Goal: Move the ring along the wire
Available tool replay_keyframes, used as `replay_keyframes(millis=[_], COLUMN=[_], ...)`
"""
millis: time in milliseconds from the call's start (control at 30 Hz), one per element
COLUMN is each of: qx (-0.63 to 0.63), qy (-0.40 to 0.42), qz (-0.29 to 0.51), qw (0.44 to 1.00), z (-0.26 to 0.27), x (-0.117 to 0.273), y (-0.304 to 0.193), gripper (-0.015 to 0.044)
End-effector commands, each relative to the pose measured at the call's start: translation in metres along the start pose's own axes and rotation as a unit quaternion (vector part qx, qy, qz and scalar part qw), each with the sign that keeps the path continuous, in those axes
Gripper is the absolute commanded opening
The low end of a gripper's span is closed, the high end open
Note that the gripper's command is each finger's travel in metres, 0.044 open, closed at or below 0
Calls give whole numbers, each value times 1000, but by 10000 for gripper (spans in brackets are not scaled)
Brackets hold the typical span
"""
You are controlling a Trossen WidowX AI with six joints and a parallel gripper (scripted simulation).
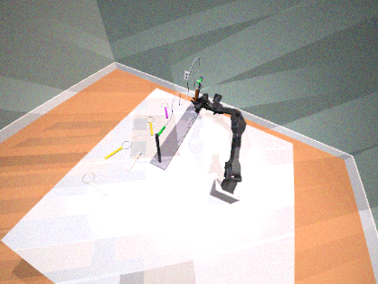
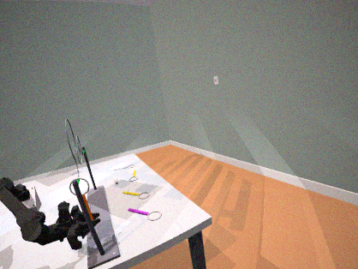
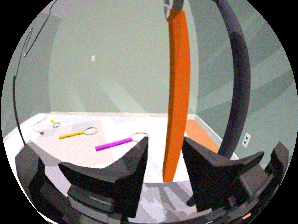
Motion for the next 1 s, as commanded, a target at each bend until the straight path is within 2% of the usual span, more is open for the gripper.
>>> replay_keyframes(millis=[0, 333, 733, 967], qx=[2, 2, 0, 0], qy=[-2, -2, 0, 0], qz=[2, 2, 0, 0], qw=[1000, 1000, 1000, 1000], z=[0, 0, 0, 0], x=[0, 0, 0, 0], y=[0, 0, 0, 0], gripper=[160, 160, -150, -150])
Point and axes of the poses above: the point midway between the two fingers, 35 mm back from their tips, its own x axis back along the fingers, its own z axis across the jaws, y = z × x, the point moved 7 cm from there along x, back along the fingers, and after that the axes turned 9 degrees about -x, right-handed, at the moved point
